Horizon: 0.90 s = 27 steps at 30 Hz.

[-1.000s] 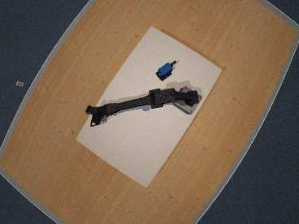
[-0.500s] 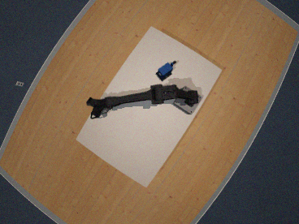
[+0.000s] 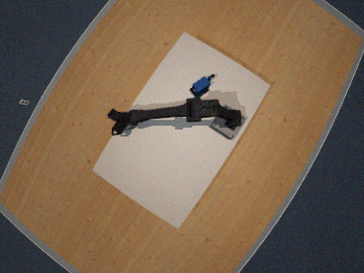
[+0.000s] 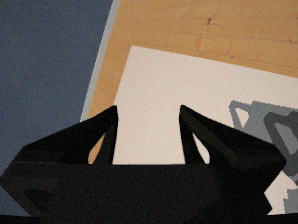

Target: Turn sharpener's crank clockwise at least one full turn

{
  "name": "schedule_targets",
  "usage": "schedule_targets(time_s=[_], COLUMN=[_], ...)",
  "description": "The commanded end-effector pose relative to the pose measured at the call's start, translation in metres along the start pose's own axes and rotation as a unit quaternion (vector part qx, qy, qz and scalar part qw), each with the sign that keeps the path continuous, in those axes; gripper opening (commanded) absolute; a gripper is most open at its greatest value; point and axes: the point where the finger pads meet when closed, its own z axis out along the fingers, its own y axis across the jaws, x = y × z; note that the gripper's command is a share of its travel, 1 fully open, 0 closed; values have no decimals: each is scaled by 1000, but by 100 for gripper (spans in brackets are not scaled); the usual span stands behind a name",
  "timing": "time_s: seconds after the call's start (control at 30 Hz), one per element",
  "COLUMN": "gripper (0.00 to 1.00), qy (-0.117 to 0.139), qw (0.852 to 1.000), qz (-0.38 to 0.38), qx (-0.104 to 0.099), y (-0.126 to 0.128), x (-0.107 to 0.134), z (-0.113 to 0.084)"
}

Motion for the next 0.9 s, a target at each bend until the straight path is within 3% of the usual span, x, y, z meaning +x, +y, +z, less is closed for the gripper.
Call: schedule_targets(time_s=[0.0, 0.13, 0.23, 0.3, 0.37, 0.43, 0.5, 0.53, 0.63, 0.67, 0.73, 0.8, 0.83, 0.87], gripper=[51, 51, 51, 51, 51, 51, 51, 51, 51, 51, 51, 51, 51, 51], qy=[-16, -28, -28, -11, -11, -19, -19, -33, -40, -50, -46, -42, -30, -28], qw=[1000, 998, 997, 996, 997, 997, 997, 998, 992, 992, 989, 989, 987, 987], qz=[-16, 42, 52, 65, 58, 48, 48, 37, 89, 93, 108, 110, 119, 121], qx=[-9, 34, 42, 57, 57, 50, 50, 38, 75, 75, 91, 90, 102, 103], y=[14, 5, -13, -51, -57, -50, -50, -34, -47, -34, -58, -67, -93, -100], x=[-28, -31, -36, -21, -24, -37, -37, -57, -52, -63, -58, -58, -45, -44], z=[-24, -33, -46, -33, -40, -55, -55, -65, -77, -79, -89, -94, -83, -85])
